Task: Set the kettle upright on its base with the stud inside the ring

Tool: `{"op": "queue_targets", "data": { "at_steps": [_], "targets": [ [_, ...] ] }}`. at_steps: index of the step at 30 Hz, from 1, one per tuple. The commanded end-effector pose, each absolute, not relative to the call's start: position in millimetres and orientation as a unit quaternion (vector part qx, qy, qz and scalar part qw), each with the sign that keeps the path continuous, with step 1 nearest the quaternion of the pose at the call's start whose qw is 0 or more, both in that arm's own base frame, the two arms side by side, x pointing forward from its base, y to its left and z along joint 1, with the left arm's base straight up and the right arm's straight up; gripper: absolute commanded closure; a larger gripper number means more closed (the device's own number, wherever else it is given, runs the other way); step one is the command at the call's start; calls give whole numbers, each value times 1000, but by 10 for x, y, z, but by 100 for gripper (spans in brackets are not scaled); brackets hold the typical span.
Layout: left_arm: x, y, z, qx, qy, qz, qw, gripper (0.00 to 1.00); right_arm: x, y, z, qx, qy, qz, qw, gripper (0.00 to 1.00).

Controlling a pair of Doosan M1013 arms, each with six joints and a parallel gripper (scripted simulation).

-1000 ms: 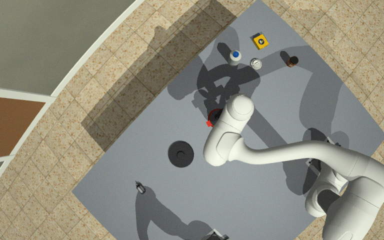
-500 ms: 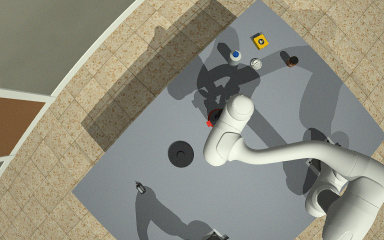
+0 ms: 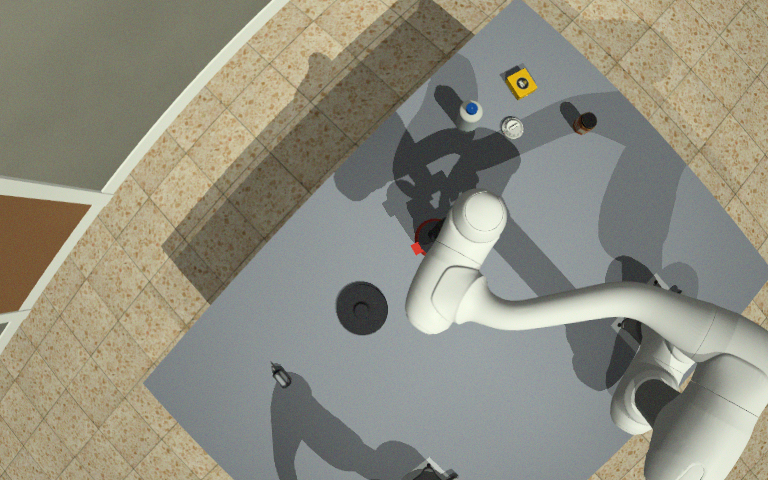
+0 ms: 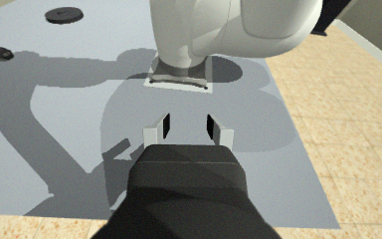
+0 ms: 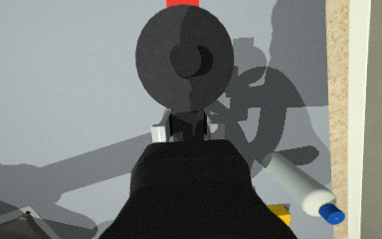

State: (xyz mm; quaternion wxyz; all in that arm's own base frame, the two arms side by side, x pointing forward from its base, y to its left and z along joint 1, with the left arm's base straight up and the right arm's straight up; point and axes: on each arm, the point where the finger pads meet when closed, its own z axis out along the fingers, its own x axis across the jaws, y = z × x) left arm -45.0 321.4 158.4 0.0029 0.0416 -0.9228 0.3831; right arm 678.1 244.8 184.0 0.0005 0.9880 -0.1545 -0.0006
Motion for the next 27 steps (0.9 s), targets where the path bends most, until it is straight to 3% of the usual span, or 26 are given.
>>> {"op": "queue_targets", "data": {
  "at_steps": [1, 27],
  "targets": [
    [-451, 3217, 1588, 42, -923, 383, 3, 0, 6785, 2465, 1850, 988, -155, 0, 0, 100],
    [-451, 3217, 1588, 42, -923, 383, 3, 0, 6793, 2791, 1850, 988, -155, 0, 0, 100]
  ]
}}
